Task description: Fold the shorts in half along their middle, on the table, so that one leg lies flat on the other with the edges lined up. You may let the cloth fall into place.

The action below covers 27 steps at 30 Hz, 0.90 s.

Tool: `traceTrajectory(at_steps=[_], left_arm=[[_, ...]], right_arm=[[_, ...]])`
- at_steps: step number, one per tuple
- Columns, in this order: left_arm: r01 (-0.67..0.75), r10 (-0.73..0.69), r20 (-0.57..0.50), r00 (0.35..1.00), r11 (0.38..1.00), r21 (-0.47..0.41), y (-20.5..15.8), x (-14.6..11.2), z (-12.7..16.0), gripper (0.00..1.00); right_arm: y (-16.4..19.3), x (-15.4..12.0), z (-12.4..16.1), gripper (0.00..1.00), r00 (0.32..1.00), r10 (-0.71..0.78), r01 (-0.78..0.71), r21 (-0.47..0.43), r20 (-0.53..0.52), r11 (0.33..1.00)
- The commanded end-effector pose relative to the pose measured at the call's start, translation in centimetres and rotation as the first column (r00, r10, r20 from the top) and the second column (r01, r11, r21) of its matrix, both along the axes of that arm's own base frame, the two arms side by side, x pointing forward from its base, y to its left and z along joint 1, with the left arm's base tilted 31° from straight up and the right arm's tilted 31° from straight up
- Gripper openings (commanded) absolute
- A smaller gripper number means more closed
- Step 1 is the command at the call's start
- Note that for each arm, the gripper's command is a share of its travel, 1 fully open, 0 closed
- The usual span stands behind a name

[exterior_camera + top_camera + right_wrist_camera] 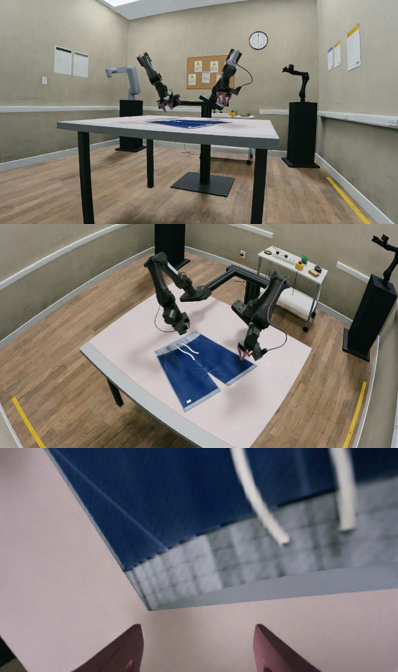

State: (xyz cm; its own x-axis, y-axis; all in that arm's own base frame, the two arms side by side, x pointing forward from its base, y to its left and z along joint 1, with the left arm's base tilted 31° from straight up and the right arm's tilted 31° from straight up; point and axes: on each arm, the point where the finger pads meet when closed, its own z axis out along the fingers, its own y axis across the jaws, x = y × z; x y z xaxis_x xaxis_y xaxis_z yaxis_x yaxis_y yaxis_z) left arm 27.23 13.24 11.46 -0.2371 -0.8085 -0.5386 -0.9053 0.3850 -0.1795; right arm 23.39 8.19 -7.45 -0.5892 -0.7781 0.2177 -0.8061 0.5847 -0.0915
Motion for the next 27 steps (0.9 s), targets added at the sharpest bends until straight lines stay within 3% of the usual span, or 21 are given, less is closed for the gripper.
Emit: traceTrajectory(at_steps=[1, 6, 7, 11, 12, 13, 14, 16, 21, 24, 27], left_arm=[[-0.066, 0.066, 0.038, 0.997, 0.998, -0.002, 0.3, -1.2, -0.1, 0.56], [-0.125, 0.126, 0.058, 0.990, 0.992, -0.020, 0.5, -2.4, -1.0, 0.56], [-0.100, 0.100, 0.102, 0.990, 0.995, -0.010, 0.3, -1.1, 0.3, 0.56], [-0.177, 0.179, 0.063, 0.982, 0.984, -0.032, 0.6, -4.0, -2.1, 0.56], [-0.198, 0.200, 0.072, 0.977, 0.980, -0.038, 0.6, -4.4, -2.4, 0.56], [-0.165, 0.167, 0.118, 0.979, 0.986, -0.026, 0.7, -2.8, -1.0, 0.56], [-0.171, 0.173, 0.080, 0.982, 0.985, -0.030, 0.5, -3.8, -1.9, 0.56], [-0.202, 0.204, 0.048, 0.978, 0.979, -0.040, 0.5, -5.2, -3.0, 0.56], [-0.285, 0.290, 0.096, 0.952, 0.956, -0.067, 0.7, -6.6, -4.2, 0.56], [-0.273, 0.280, 0.121, 0.952, 0.960, -0.067, 0.6, -6.0, -3.7, 0.56], [-0.310, 0.316, 0.090, 0.945, 0.948, -0.072, 0.7, -7.6, -5.1, 0.56]], right_arm=[[1.1, -1.4, -0.9, 0.56, 0.996, 0.091, -0.091, -0.065, -0.002, 0.994], [2.7, -2.2, -1.5, 0.56, 0.981, 0.195, -0.192, -0.127, 0.010, 0.973], [3.1, -0.2, -0.4, 0.56, 0.984, 0.163, -0.155, -0.106, 0.070, 0.982], [3.3, -4.4, -2.3, 0.56, 0.951, 0.309, -0.306, -0.202, -0.019, 0.930], [3.7, -4.7, -2.5, 0.56, 0.938, 0.346, -0.341, -0.226, -0.015, 0.913], [4.6, -2.3, -1.6, 0.56, 0.952, 0.301, -0.288, -0.189, 0.048, 0.939], [4.9, -3.8, -2.2, 0.56, 0.942, 0.335, -0.329, -0.190, 0.000, 0.925], [5.1, -4.5, -2.6, 0.56, 0.925, 0.380, -0.370, -0.218, 0.004, 0.903], [6.2, -6.3, -3.3, 0.56, 0.850, 0.526, -0.493, -0.323, 0.019, 0.808], [6.6, -6.1, -3.1, 0.56, 0.840, 0.541, -0.500, -0.333, 0.038, 0.799], [5.6, -7.8, -3.7, 0.56, 0.804, 0.594, -0.554, -0.373, -0.010, 0.744]])
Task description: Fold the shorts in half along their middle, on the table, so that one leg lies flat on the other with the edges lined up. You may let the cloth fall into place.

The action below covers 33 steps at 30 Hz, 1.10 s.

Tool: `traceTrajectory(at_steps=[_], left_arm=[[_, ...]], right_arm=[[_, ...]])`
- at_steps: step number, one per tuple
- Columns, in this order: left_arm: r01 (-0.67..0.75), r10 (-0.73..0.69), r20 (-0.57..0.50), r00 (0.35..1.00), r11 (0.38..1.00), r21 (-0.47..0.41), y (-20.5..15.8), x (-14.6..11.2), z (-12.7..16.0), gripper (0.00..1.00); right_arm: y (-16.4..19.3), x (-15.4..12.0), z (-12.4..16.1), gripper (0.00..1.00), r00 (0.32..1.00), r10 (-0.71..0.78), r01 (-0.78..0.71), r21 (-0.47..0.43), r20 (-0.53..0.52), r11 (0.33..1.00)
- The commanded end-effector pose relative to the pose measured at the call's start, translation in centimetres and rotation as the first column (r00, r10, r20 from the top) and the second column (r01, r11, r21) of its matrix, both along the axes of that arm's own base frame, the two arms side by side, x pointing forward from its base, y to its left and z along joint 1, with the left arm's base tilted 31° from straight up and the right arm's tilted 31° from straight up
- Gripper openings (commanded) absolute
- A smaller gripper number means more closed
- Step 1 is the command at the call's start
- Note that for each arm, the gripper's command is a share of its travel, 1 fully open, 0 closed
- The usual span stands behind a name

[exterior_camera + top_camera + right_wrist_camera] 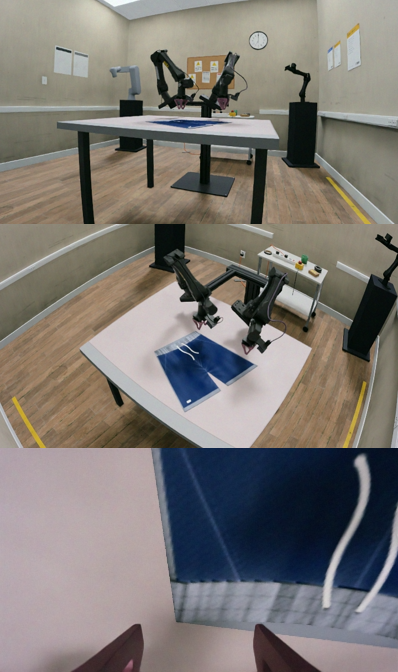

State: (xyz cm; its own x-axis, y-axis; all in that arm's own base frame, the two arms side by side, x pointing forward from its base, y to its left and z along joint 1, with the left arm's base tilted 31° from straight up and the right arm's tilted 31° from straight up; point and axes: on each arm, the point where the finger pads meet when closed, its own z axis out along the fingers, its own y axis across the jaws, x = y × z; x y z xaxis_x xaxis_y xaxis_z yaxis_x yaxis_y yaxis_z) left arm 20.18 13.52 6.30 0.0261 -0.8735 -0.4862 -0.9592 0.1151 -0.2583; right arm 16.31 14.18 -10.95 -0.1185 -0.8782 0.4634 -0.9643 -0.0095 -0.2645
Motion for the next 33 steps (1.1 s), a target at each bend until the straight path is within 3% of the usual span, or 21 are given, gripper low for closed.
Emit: traceTrajectory(at_steps=[1, 4, 5, 6, 8, 9, 13, 14, 16, 31, 33], left_arm=[[-0.049, 0.049, 0.032, 0.998, 0.999, 0.015, 0.3, -0.7, 0.0, 0.56], [-0.023, 0.022, 0.050, 0.999, 0.999, 0.027, 0.3, 0.2, 0.8, 0.56], [-0.008, 0.008, 0.003, 1.000, 1.000, 0.021, 0.1, -0.7, 0.1, 0.56], [-0.017, 0.018, -0.023, 1.000, 1.000, 0.013, 0.1, -1.5, -0.7, 0.56], [-0.013, 0.013, -0.003, 1.000, 1.000, 0.019, 0.2, -0.8, 0.1, 0.56], [-0.021, 0.021, -0.033, 0.999, 1.000, 0.010, 0.4, -1.2, -1.4, 0.56], [-0.010, 0.010, -0.019, 1.000, 1.000, -0.006, 0.4, -0.8, -1.8, 0.56], [-0.010, 0.010, -0.008, 1.000, 1.000, -0.002, 0.6, -0.4, -1.6, 0.56], [-0.010, 0.010, -0.019, 1.000, 1.000, -0.007, 0.8, -0.6, -2.6, 0.56], [-0.010, 0.010, -0.008, 1.000, 1.000, -0.003, 3.0, 0.7, -5.7, 0.56], [-0.011, 0.011, -0.019, 1.000, 1.000, -0.008, 3.1, 0.4, -6.6, 0.56]], right_arm=[[-0.3, -0.9, -0.2, 0.56, 0.997, 0.064, -0.063, -0.052, 0.029, 0.997], [2.5, 0.1, 0.4, 0.56, 0.997, 0.058, -0.060, 0.033, 0.055, 0.998], [2.6, -0.7, 0.4, 0.56, 0.998, 0.060, -0.060, 0.036, 0.023, 0.998], [1.8, -1.3, 0.2, 0.56, 0.998, 0.067, -0.067, 0.013, 0.004, 0.998], [1.8, -1.3, 0.1, 0.56, 0.998, 0.067, -0.067, 0.015, 0.006, 0.998], [-0.2, -2.0, -1.0, 0.56, 0.997, 0.078, -0.079, -0.037, -0.027, 0.996], [-0.7, -1.1, -1.5, 0.56, 0.999, 0.053, -0.053, -0.033, -0.012, 0.998], [1.2, -0.7, -1.1, 0.56, 0.997, 0.078, -0.078, 0.007, 0.014, 0.997], [-1.3, -1.0, -2.0, 0.56, 0.998, 0.055, -0.055, -0.040, -0.008, 0.998], [-1.3, 0.2, -4.8, 0.56, 0.997, 0.077, -0.077, -0.005, 0.013, 0.997], [-3.0, -0.2, -5.3, 0.56, 0.998, 0.062, -0.062, -0.034, -0.007, 0.997]])
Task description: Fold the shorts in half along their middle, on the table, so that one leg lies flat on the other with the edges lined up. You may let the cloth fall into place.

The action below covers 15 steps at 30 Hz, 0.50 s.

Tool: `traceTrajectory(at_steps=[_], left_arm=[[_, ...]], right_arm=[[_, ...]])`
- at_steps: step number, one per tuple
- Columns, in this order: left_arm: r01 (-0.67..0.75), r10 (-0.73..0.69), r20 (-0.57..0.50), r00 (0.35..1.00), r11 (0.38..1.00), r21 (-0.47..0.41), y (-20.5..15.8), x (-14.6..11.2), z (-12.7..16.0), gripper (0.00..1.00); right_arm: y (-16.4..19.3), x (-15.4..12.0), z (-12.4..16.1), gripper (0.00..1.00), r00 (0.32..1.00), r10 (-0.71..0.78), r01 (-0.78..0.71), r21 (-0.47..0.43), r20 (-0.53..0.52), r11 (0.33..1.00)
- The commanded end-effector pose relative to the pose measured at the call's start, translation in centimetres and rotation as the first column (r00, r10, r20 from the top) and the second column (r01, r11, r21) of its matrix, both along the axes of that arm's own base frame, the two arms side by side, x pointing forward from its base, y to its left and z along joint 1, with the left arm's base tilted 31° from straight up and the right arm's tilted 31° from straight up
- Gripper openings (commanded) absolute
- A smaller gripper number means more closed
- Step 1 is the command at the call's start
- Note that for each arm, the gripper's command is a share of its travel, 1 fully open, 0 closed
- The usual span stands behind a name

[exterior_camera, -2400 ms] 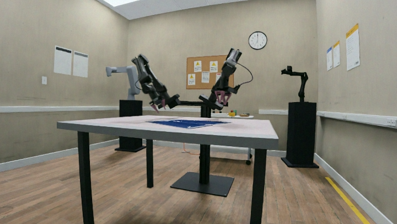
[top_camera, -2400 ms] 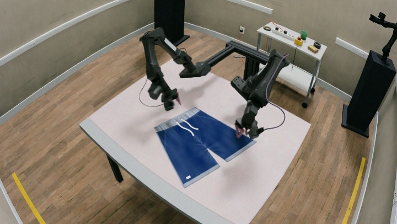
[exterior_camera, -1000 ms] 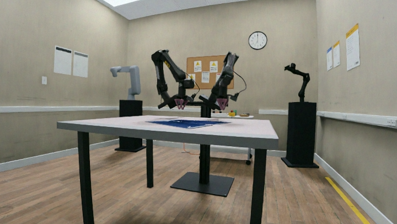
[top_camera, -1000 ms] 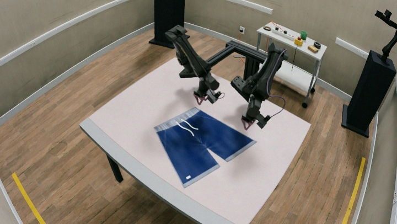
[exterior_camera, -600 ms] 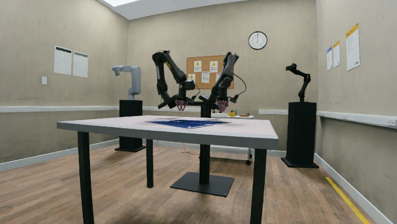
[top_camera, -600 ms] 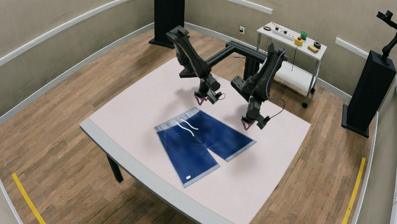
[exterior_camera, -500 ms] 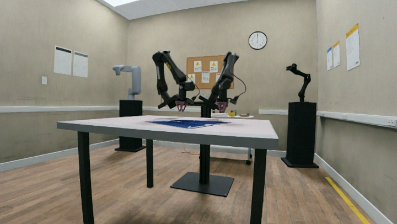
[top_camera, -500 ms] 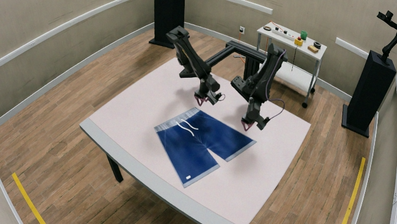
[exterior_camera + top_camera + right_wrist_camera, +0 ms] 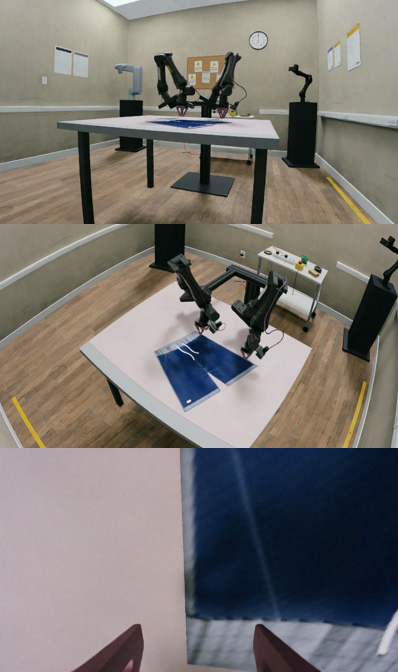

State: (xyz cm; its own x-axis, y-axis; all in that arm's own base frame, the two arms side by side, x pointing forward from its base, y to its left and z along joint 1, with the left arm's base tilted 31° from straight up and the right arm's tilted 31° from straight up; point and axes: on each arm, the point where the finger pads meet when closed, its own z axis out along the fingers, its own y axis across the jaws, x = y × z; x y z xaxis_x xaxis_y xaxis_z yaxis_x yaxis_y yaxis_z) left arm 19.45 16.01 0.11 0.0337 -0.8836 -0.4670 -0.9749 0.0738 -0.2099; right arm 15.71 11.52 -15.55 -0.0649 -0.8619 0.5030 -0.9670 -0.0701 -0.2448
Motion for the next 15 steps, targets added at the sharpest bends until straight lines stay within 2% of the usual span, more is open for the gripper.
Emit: traceTrajectory(at_steps=[1, 3, 7, 10, 15], left_arm=[[0.026, -0.026, 0.032, 0.999, 1.000, 0.015, 0.5, 1.1, -0.5, 0.56], [0.029, -0.030, 0.043, 0.999, 0.999, 0.021, 0.7, 1.5, -0.1, 0.56], [0.027, -0.027, 0.028, 0.999, 0.999, 0.021, 0.6, 1.1, -0.5, 0.56], [0.026, -0.029, 0.066, 0.997, 0.999, 0.039, 0.9, 1.8, 0.6, 0.56], [0.024, -0.027, 0.067, 0.997, 0.999, 0.038, 0.9, 1.8, 0.6, 0.56]], right_arm=[[-0.3, 0.6, -1.1, 0.56, 1.000, 0.013, -0.013, 0.013, 0.015, 1.000], [-0.4, 0.6, -1.4, 0.56, 1.000, 0.014, -0.014, 0.015, 0.015, 1.000], [2.0, 1.5, -0.7, 0.56, 0.998, 0.035, -0.039, 0.074, 0.048, 0.996], [1.4, 1.3, -0.9, 0.56, 0.999, 0.028, -0.030, 0.062, 0.041, 0.998], [1.3, 1.3, -0.9, 0.56, 0.999, 0.028, -0.030, 0.061, 0.039, 0.998]])
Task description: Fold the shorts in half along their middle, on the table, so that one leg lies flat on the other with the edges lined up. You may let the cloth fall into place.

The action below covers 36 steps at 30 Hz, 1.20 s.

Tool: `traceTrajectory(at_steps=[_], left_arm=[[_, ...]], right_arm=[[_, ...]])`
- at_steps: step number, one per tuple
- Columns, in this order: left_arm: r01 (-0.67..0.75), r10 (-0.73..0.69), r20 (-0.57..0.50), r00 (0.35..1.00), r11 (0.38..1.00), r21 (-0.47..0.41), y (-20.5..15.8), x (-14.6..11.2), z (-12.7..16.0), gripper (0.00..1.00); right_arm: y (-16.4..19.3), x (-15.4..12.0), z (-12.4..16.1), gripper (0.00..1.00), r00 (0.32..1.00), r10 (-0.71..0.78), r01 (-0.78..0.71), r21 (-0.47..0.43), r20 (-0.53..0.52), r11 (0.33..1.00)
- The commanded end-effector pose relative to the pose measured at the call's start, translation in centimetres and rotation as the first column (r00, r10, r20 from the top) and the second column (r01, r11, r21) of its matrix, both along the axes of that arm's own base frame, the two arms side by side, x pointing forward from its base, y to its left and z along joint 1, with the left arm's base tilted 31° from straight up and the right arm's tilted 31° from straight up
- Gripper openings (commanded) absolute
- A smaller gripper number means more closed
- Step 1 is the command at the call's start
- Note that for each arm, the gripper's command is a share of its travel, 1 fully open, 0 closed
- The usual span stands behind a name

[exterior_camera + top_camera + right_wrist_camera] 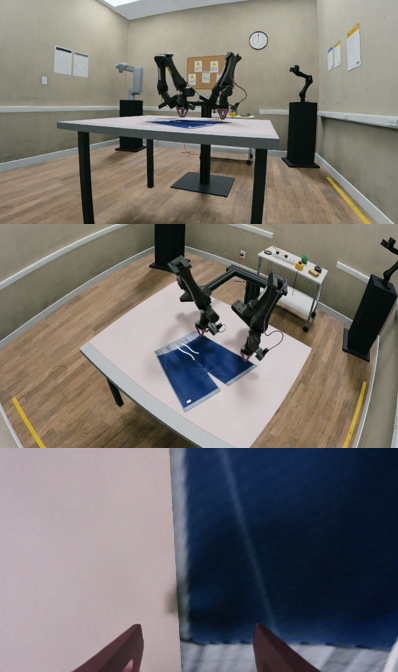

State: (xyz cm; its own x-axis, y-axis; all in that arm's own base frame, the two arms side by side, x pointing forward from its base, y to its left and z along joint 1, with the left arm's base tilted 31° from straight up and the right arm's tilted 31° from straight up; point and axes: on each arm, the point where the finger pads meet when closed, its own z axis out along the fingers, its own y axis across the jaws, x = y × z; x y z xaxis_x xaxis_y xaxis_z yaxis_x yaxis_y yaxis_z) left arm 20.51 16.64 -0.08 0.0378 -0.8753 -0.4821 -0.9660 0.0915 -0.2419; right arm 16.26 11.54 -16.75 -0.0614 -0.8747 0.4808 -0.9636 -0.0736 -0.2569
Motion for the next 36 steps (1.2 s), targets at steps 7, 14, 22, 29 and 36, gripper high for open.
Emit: traceTrajectory(at_steps=[7, 14, 22, 29, 36], left_arm=[[0.017, -0.017, 0.006, 1.000, 1.000, 0.000, 0.2, 0.3, -0.9, 0.56], [0.011, -0.011, -0.005, 1.000, 1.000, 0.015, 0.7, 0.4, -1.1, 0.56], [0.010, -0.010, -0.003, 1.000, 1.000, 0.016, 1.0, 0.6, -1.5, 0.46], [0.020, -0.020, 0.005, 1.000, 1.000, -0.001, 0.7, 0.8, -1.6, 0.46], [0.028, -0.028, 0.085, 0.996, 1.000, 0.002, 0.9, 3.0, -0.7, 0.46]], right_arm=[[0.2, 0.6, -0.6, 0.56, 1.000, 0.018, -0.018, 0.013, 0.018, 1.000], [0.0, 0.4, -1.0, 0.56, 1.000, 0.015, -0.015, 0.019, 0.007, 1.000], [0.0, 1.1, -1.7, 0.56, 1.000, 0.010, -0.011, 0.024, 0.020, 1.000], [-0.6, 0.7, -1.9, 0.46, 1.000, 0.014, -0.014, 0.001, 0.012, 1.000], [-0.4, 2.4, -1.8, 0.46, 0.998, 0.019, -0.019, 0.009, 0.066, 1.000]])
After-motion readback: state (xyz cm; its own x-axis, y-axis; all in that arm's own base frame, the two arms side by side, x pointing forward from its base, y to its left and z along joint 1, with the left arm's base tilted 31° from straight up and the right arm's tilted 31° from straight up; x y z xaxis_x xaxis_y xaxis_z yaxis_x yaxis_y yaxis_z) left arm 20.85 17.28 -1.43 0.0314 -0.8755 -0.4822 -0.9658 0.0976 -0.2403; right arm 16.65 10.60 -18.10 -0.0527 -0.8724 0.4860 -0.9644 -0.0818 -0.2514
